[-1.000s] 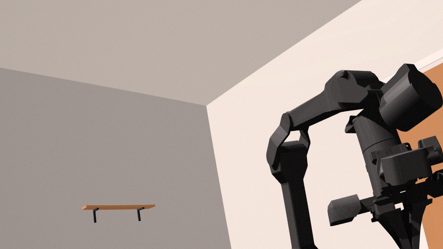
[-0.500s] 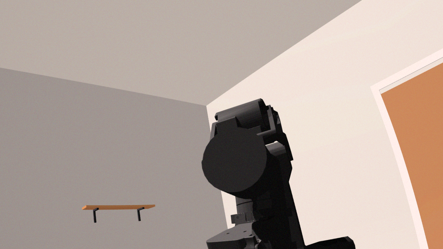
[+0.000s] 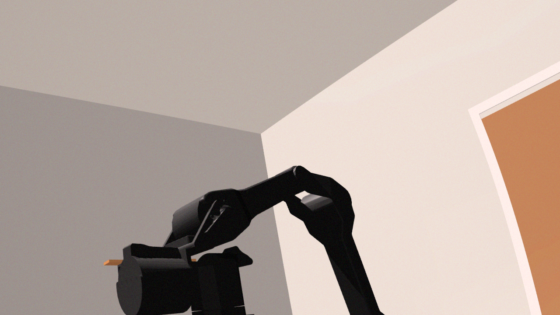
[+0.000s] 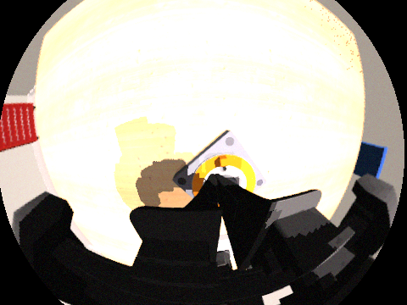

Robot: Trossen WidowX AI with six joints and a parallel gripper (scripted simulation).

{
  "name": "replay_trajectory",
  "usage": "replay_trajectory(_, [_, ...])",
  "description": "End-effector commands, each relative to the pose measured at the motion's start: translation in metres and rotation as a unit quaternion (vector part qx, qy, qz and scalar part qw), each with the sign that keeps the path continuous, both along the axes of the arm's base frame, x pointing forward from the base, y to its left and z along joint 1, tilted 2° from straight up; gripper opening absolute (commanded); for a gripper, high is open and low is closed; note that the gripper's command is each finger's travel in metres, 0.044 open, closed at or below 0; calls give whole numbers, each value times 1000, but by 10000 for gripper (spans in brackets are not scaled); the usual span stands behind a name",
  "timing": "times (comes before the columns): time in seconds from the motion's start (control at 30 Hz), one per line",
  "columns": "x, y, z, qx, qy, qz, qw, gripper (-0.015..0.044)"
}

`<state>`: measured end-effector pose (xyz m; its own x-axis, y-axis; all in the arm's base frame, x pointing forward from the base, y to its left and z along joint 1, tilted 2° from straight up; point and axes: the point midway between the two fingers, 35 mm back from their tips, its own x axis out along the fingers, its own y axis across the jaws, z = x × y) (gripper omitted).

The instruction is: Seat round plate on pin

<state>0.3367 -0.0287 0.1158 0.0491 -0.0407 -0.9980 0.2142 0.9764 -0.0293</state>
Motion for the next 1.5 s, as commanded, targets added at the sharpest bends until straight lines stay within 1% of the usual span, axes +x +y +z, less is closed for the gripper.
replay_trajectory(0.0, [0, 0, -14, 3, 4, 5, 1000, 0])
replay_trajectory(0.17, [1, -1, -39, 3, 4, 5, 1000, 0])
replay_trajectory(0.27, [1, -2, -47, 3, 4, 5, 1000, 0])
replay_trajectory(0.87, [3, -23, -47, 2, 4, 5, 1000, 0])
replay_trajectory(1.47, [0, -34, -46, 2, 4, 5, 1000, 0])
